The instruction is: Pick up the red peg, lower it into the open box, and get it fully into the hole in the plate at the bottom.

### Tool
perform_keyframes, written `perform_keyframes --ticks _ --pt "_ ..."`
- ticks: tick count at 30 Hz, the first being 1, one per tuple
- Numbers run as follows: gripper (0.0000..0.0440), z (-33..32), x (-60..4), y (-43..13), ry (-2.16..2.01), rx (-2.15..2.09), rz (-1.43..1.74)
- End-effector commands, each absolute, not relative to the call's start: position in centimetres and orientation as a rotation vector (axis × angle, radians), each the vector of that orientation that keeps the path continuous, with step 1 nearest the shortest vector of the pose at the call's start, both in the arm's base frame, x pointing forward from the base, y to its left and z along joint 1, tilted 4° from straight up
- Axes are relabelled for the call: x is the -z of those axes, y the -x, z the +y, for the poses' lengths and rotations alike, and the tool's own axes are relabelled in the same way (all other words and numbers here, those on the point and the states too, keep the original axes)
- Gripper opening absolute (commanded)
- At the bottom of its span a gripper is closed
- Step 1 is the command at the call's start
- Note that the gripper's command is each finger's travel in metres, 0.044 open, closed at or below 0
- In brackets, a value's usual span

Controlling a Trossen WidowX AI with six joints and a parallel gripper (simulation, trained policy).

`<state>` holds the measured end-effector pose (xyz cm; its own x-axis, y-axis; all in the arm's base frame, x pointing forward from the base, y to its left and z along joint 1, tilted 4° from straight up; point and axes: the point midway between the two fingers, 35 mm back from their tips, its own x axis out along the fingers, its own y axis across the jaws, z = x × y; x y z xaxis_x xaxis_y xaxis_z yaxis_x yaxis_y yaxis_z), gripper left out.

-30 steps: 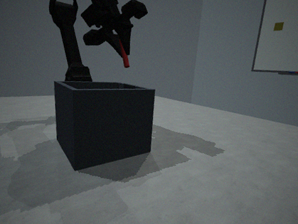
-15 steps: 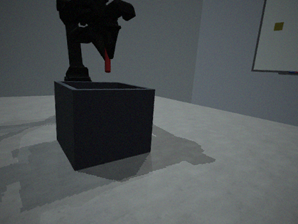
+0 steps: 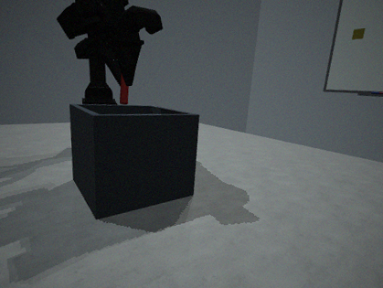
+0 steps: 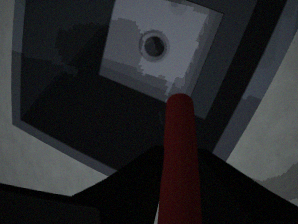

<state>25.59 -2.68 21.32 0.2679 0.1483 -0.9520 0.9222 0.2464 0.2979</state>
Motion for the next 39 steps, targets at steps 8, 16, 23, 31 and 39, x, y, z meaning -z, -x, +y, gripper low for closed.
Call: perform_keyframes --ticks 8,16,23,31,39 --pt "0.0000 -4.4 -19.2 -27.6 -1.221 0.749 1.230" --pt "0.0000 -4.7 -17.3 -28.5 -1.217 0.730 1.277" --pt "0.0000 -4.4 -15.6 -29.3 -1.215 0.693 1.317" --pt "0.0010 -3.7 -14.0 -30.4 -1.198 0.634 1.353" --pt "0.0008 -3.5 -12.2 -31.2 -1.152 0.594 1.374"
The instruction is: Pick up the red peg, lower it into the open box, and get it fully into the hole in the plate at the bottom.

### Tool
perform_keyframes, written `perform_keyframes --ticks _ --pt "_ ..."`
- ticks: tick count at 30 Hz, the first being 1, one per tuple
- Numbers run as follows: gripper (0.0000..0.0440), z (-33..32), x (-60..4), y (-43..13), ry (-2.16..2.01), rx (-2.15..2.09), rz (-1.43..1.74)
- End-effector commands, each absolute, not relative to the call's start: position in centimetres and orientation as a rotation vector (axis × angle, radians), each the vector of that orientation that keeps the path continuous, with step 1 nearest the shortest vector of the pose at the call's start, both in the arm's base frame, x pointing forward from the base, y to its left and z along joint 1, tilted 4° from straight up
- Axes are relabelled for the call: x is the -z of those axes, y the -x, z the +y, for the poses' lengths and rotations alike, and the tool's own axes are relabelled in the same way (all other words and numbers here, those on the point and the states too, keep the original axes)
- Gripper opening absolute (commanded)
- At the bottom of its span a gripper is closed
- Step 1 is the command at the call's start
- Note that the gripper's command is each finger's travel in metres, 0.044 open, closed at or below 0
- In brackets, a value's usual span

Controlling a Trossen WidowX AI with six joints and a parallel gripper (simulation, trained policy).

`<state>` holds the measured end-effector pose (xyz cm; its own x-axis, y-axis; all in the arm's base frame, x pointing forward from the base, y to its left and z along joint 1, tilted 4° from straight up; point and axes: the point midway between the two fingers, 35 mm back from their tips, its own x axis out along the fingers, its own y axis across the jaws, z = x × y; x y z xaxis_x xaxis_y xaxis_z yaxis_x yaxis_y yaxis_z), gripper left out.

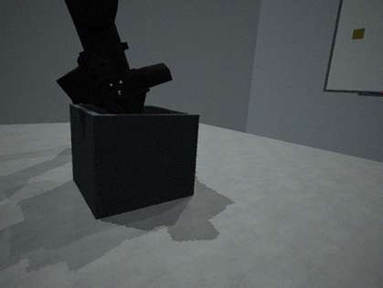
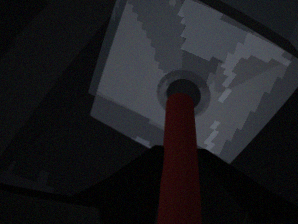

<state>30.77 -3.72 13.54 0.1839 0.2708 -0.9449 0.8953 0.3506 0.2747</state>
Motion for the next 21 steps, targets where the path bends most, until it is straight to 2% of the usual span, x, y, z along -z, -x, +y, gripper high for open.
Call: perform_keyframes --ticks 1,21 --pt "0.0010 -3.5 -12.0 -31.3 -1.146 0.590 1.376" --pt "0.0050 -4.1 -7.8 -31.7 -1.046 0.554 1.423"
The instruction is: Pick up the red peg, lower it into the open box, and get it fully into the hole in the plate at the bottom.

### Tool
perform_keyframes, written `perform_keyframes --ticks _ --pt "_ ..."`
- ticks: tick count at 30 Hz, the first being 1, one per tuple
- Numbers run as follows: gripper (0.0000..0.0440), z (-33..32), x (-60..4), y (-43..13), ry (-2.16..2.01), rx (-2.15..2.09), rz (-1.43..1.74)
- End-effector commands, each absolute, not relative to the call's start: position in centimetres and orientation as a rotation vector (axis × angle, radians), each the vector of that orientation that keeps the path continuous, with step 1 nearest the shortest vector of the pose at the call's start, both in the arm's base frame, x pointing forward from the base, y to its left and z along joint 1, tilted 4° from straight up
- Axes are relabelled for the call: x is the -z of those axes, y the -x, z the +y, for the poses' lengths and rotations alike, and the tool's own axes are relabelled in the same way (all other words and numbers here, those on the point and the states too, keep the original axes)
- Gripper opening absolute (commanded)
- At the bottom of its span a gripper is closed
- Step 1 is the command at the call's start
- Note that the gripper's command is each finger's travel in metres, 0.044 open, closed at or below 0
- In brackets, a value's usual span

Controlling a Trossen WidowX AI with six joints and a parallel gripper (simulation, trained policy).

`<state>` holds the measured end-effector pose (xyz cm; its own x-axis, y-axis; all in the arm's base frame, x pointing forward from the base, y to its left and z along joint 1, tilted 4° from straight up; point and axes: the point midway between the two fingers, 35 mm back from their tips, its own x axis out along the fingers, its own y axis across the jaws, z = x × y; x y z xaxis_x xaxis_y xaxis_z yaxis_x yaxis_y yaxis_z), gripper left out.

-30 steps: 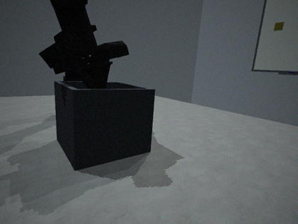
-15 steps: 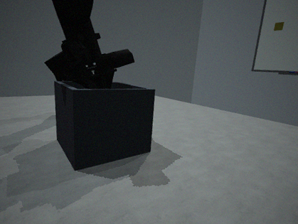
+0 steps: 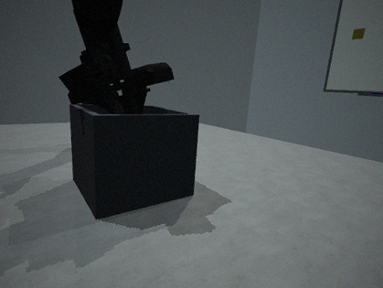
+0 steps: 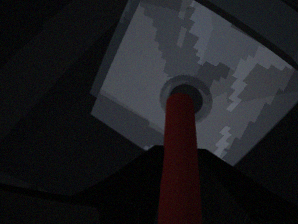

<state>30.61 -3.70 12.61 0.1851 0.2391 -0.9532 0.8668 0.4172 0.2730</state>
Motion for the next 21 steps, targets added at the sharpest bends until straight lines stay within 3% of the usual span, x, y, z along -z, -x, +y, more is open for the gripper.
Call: perform_keyframes --ticks 1,15,19,21 --pt "0.0052 -4.1 -7.5 -31.7 -1.042 0.554 1.425" --pt "0.0079 -4.7 -5.2 -31.7 -1.015 0.552 1.440" --pt "0.0163 -4.7 -5.1 -31.8 -1.015 0.552 1.441" --pt "0.0164 -4.7 -5.1 -31.6 -1.014 0.558 1.461"
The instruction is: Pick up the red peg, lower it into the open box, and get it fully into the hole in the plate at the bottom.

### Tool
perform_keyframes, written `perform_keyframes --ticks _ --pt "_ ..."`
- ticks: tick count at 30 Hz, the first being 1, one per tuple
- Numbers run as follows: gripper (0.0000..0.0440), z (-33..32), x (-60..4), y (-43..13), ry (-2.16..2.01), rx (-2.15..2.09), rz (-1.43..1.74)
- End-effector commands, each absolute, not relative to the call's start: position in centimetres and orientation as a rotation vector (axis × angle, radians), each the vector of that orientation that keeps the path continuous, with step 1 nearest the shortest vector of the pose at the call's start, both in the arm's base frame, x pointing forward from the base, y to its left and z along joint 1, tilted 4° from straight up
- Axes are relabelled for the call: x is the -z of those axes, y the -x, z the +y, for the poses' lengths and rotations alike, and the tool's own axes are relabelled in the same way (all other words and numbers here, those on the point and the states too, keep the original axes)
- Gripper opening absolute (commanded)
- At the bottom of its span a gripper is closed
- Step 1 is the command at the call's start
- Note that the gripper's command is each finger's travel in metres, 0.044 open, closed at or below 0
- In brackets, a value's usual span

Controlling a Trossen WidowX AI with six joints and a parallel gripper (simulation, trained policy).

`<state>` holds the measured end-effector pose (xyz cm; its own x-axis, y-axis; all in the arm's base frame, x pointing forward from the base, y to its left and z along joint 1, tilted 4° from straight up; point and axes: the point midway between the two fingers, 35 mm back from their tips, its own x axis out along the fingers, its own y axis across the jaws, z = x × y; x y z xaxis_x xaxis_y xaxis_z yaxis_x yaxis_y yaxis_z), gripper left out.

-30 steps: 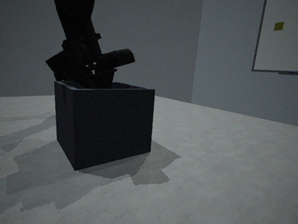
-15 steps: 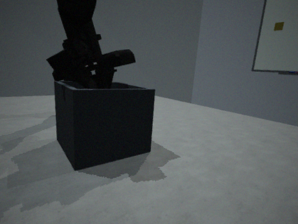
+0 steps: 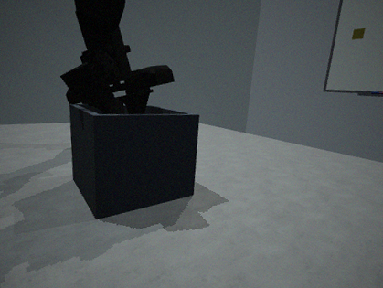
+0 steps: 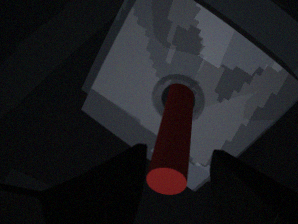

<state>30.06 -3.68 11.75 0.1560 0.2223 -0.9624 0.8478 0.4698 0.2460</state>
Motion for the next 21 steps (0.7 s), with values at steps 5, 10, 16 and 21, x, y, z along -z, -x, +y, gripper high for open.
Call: perform_keyframes --ticks 5,10,16,21 --pt "0.0166 -5.0 -5.3 -31.8 -1.045 0.548 1.489" --pt "0.0175 -5.3 -6.0 -33.3 -1.075 0.508 1.473" --pt "0.0174 -5.7 -7.0 -35.2 -1.105 0.444 1.435" --pt "0.0173 -5.7 -7.5 -35.8 -1.115 0.416 1.419"
